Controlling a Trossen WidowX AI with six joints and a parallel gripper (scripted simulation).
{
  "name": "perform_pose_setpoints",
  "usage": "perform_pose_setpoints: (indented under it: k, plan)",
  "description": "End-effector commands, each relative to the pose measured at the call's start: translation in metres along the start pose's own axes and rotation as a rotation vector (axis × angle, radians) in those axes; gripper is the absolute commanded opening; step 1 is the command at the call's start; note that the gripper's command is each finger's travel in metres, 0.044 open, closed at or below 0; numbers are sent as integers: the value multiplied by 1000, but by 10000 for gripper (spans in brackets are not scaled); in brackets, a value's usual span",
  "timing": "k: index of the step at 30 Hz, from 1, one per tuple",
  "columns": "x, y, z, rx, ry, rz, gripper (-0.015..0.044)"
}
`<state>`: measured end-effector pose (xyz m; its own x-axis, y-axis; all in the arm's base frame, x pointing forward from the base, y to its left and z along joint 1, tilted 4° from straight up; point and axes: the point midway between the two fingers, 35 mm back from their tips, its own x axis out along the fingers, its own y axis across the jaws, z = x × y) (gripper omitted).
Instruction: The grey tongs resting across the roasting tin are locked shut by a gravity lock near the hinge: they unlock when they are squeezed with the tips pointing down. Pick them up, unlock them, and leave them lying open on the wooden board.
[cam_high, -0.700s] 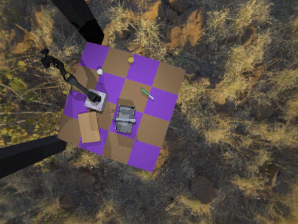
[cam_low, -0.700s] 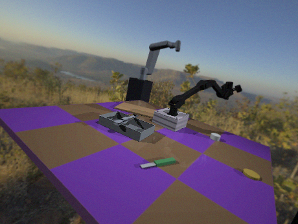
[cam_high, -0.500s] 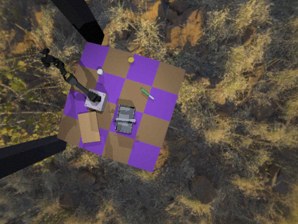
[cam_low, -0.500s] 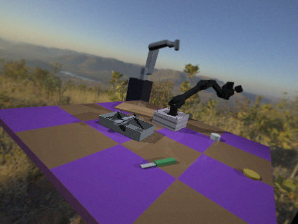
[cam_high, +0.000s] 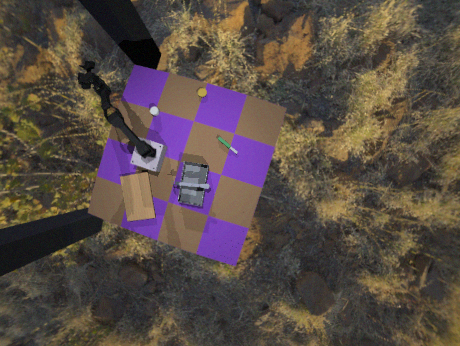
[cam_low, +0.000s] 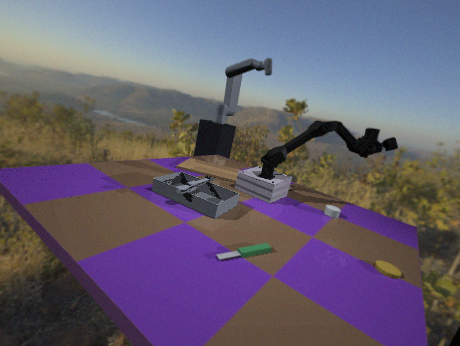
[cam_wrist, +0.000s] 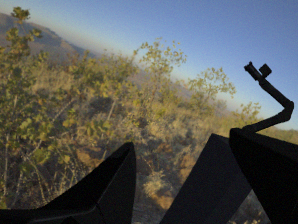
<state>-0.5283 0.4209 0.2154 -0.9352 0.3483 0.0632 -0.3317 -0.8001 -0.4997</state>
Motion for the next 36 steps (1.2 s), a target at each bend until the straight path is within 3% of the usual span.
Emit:
perform_pose_setpoints:
  k: [1,13,25,36]
  plan:
    - [-18,-30,-21,17,72,-54,260]
    - [-113,-141,-97,110,335,-291,260]
    - [-191,-196,-132,169,497,-436,260]
    - [-356,-267,-187,283,767,-717,260]
